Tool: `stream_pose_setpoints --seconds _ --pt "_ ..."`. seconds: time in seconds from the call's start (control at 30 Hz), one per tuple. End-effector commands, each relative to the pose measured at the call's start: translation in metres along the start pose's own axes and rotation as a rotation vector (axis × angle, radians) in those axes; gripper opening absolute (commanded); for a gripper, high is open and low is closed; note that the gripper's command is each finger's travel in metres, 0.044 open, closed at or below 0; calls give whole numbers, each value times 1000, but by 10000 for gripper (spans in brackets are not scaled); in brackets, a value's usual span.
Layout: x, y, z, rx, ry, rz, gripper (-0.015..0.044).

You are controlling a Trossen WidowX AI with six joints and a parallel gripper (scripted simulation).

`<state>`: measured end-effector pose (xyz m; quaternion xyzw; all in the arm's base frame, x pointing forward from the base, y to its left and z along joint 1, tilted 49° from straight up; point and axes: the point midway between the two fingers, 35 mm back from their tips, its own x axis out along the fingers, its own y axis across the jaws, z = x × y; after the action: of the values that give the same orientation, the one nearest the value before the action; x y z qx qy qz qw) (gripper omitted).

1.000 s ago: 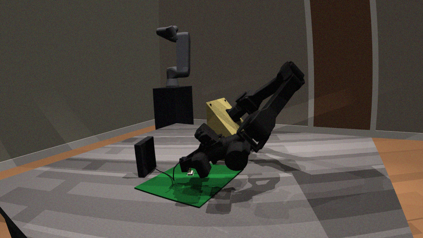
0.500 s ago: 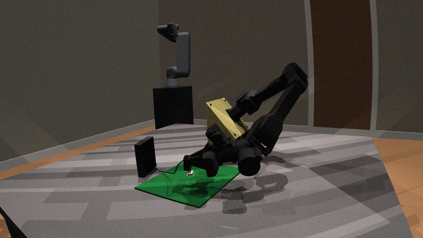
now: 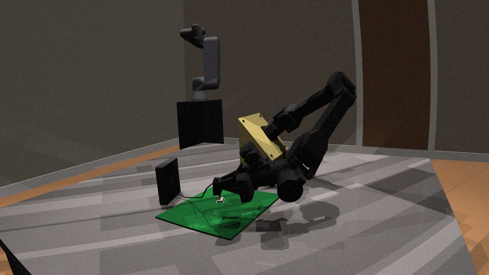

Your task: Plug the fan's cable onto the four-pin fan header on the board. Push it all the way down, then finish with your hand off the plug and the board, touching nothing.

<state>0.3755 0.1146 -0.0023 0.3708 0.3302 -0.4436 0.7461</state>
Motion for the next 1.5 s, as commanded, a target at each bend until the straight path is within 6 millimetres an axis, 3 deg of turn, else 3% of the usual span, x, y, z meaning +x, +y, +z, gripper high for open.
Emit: stream_pose_setpoints --seconds 0.0,0.4,1.47 --pt "0 0 1 -5 3 -2 0" --pt "-1 0 5 0 0 0 0" --pt "4 -1 -16 4 1 0 0"
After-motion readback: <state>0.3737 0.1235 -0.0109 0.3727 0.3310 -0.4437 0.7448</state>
